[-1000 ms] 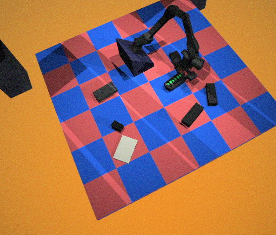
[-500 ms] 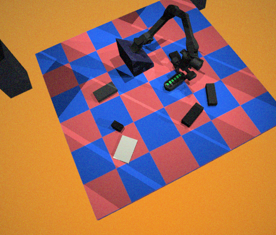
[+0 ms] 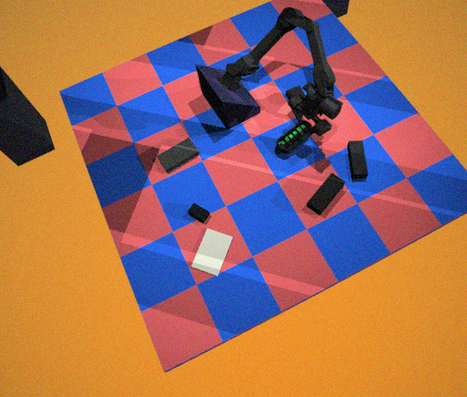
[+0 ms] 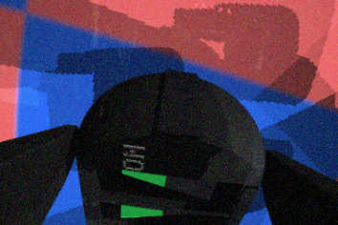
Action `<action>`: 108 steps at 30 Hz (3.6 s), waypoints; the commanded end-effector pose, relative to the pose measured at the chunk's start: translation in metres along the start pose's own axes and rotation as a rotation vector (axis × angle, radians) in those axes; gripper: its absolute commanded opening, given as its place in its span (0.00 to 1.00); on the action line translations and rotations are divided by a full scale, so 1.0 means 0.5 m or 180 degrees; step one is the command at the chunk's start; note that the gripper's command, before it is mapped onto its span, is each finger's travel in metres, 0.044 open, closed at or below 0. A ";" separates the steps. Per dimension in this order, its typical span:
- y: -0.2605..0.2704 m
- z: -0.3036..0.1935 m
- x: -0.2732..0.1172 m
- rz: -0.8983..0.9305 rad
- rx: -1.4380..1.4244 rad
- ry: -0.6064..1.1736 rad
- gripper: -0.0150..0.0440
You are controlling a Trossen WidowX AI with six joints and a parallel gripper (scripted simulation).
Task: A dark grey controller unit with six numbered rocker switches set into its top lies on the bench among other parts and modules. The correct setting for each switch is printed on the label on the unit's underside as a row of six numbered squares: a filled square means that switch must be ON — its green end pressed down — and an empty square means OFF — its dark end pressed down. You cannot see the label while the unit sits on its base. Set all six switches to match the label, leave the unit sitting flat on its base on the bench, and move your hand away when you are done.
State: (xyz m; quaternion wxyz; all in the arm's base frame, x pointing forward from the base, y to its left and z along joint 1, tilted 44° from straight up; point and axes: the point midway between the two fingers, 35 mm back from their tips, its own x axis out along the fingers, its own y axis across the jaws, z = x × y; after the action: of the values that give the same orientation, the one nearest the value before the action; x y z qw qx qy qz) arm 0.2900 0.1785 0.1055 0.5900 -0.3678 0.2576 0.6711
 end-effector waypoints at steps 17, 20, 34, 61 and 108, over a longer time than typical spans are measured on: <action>-0.004 -0.026 -0.030 -0.0030 -0.0004 -0.0117 0.82; -0.004 -0.029 -0.034 -0.0030 -0.0004 -0.0136 0.82; -0.004 -0.047 -0.049 -0.0029 -0.0004 -0.0221 0.82; -0.003 -0.085 -0.073 -0.0027 -0.0004 -0.0382 0.82; 0.002 -0.150 -0.101 -0.0024 -0.0003 -0.0626 0.82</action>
State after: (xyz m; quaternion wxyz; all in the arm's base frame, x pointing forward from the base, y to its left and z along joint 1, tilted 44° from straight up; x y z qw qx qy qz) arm 0.3021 0.0944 0.1008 0.6123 -0.2998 0.1988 0.7040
